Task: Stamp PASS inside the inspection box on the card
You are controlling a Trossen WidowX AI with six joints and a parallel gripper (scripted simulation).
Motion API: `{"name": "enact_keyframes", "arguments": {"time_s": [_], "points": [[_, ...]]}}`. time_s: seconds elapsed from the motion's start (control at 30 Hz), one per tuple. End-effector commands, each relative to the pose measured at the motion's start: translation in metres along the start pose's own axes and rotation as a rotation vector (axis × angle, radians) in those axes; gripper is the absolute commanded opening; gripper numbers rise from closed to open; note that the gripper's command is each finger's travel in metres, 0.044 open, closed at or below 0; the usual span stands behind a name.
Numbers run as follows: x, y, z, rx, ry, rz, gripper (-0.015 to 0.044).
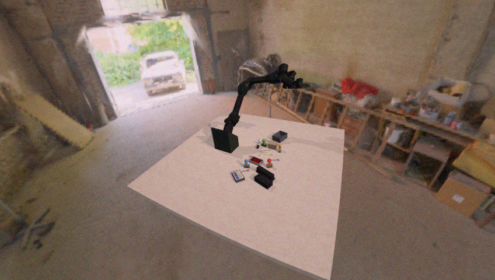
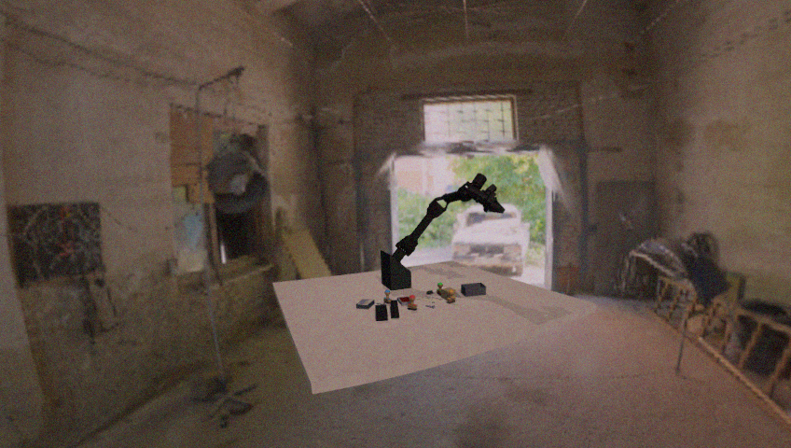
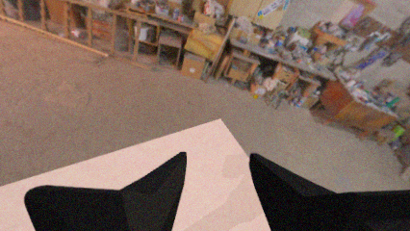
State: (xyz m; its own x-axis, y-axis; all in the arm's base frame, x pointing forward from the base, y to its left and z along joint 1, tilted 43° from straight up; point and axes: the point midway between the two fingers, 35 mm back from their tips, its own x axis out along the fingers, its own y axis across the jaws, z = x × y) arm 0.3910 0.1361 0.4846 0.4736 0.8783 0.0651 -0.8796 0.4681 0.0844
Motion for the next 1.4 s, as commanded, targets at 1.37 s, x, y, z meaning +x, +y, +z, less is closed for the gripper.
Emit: {"name": "enact_keyframes", "arguments": {"time_s": [1.37], "points": [[-0.073, 0.125, -0.418, 1.055, 1.049, -0.240, 0.0219]]}}
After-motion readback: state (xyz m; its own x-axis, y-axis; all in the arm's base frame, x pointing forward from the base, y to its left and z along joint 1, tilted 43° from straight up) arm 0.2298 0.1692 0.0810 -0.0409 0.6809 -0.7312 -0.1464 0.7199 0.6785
